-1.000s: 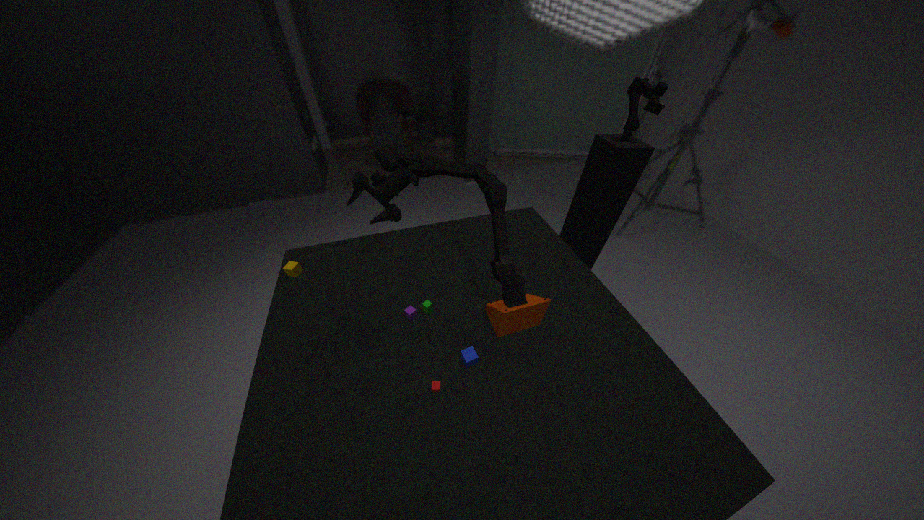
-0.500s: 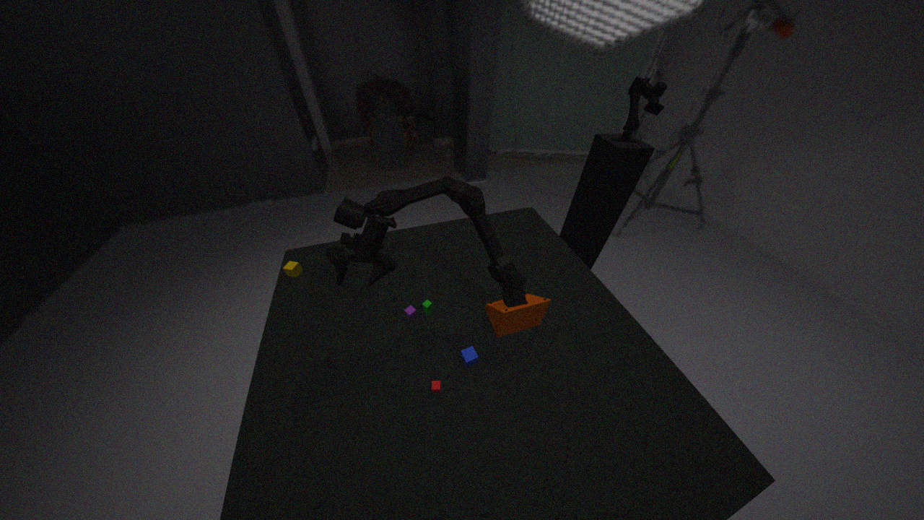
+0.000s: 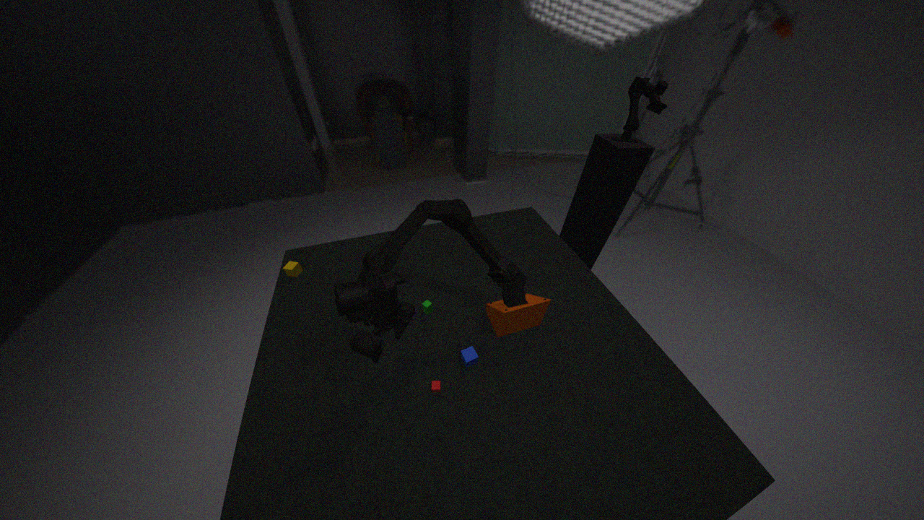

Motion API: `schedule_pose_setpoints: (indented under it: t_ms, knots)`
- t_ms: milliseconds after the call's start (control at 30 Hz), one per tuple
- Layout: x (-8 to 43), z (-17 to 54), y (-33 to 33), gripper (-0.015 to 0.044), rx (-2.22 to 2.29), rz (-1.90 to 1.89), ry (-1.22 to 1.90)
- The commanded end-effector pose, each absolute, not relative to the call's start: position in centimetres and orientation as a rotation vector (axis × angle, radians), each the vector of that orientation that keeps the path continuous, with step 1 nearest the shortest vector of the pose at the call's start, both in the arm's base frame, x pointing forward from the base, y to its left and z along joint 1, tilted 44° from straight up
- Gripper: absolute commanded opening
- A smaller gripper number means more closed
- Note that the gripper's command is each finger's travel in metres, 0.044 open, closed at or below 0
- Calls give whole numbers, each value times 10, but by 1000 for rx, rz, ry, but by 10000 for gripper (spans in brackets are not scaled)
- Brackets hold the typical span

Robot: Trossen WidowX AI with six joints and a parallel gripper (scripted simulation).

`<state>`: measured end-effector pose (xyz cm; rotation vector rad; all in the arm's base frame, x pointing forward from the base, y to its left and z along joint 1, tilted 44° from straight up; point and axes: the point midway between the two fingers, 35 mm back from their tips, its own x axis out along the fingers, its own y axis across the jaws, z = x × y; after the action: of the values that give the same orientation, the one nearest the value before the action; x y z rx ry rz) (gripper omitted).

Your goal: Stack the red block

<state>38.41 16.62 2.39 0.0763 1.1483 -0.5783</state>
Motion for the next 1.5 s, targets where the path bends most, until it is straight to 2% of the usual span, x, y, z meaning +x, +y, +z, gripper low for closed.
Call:
schedule_pose_setpoints:
  t_ms: [0,367,1467]
  knots:
    - [361,-9,173,440,-55,-596,1198]
    - [287,-90,172,440,-477,-626,1300]
    - [294,-134,126,440,-485,-628,1300]
